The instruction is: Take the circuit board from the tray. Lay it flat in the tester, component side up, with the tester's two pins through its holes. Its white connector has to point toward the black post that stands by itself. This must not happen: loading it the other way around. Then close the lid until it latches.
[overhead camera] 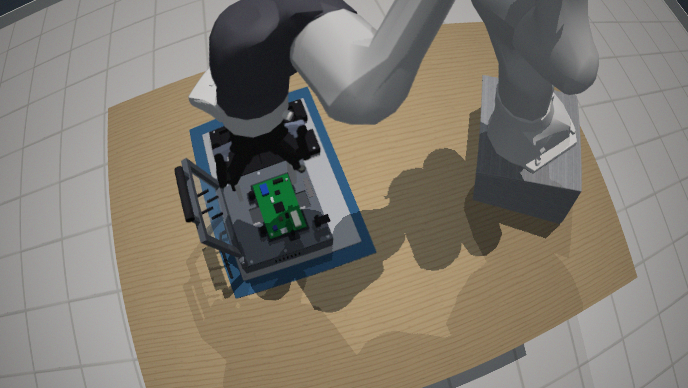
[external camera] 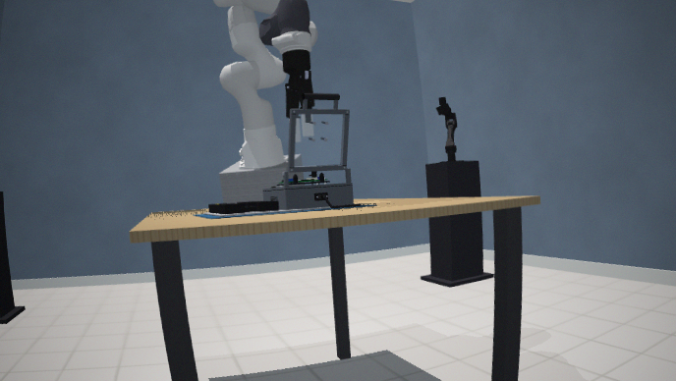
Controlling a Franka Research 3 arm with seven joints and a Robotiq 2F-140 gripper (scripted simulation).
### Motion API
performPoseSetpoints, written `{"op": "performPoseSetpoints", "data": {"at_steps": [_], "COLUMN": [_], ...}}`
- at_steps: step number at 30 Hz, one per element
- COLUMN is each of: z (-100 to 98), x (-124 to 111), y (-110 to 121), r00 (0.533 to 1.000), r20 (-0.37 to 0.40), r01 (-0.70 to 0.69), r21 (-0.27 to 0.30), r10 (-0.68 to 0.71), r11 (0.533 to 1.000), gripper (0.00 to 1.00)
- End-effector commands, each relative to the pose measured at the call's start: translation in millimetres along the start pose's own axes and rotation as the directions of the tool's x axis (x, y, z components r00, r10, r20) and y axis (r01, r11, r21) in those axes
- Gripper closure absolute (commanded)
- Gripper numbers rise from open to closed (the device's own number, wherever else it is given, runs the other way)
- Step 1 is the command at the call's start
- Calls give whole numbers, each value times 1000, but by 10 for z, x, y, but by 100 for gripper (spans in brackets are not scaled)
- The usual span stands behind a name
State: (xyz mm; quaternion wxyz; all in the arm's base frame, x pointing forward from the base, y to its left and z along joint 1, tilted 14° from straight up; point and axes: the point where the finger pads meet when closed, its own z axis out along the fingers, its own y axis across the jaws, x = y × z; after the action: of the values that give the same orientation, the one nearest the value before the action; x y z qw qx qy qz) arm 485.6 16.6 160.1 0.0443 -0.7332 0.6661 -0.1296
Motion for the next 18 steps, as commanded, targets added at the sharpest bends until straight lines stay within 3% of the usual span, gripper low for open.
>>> {"op": "performPoseSetpoints", "data": {"at_steps": [1, 14, 18], "z": [-96, -865, -961], "x": [6, 2, 1], "y": [114, 84, 81], "r00": [1000, 1000, 1000], "r20": [-5, -5, -5], "r01": [12, 12, 12], "r21": [-39, -39, -39], "r10": [-12, -12, -12], "r11": [999, 999, 999], "gripper": [42, 42, 42]}}
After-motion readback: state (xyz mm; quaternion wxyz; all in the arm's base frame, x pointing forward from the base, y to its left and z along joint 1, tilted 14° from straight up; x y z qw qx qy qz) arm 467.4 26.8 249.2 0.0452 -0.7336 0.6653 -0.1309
